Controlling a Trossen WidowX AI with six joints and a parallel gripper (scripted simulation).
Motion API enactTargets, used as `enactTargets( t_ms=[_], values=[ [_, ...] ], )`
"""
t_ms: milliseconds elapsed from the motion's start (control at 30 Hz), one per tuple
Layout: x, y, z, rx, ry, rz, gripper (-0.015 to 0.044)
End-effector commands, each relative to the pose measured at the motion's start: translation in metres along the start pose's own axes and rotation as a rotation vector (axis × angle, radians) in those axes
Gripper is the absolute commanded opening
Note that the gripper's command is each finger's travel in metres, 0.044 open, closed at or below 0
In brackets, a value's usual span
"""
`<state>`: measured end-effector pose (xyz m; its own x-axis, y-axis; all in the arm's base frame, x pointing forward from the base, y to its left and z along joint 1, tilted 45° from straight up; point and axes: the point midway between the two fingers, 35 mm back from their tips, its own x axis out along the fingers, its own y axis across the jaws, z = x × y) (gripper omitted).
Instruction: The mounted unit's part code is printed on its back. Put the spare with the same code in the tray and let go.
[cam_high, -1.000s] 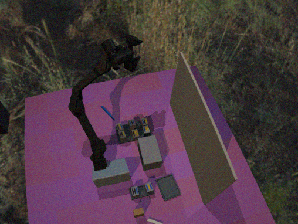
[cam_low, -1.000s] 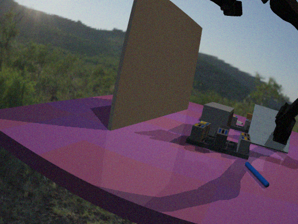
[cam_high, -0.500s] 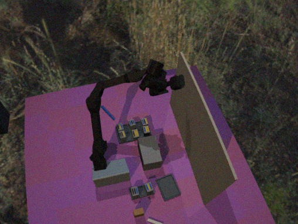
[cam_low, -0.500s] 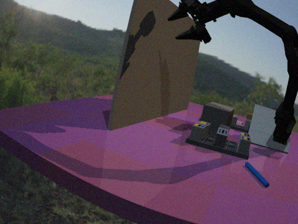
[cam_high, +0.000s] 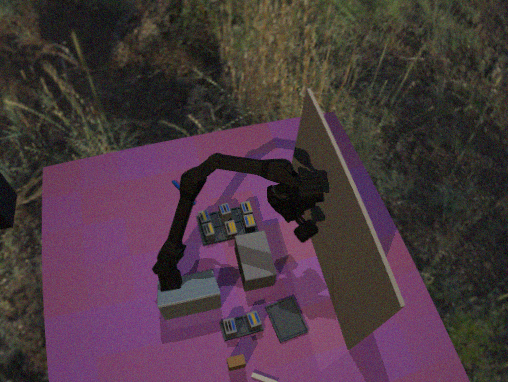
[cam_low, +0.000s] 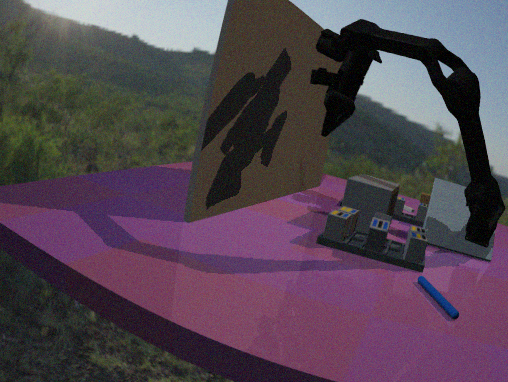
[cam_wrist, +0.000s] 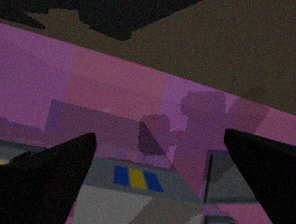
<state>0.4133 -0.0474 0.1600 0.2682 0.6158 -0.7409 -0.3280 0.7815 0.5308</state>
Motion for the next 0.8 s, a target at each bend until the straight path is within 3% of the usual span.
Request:
enactTargets(
  t_ms=[0, 400, 767],
  values=[
    [-0.001, 0.002, -0.002, 0.016, 0.012, 0.005, 0.044],
    [-0.001, 0.0, -0.003, 0.032, 0.015, 0.003, 0.044],
    [0.002, -0.123, -0.139, 1.078, 0.194, -0.084, 0.044]
  ],
)
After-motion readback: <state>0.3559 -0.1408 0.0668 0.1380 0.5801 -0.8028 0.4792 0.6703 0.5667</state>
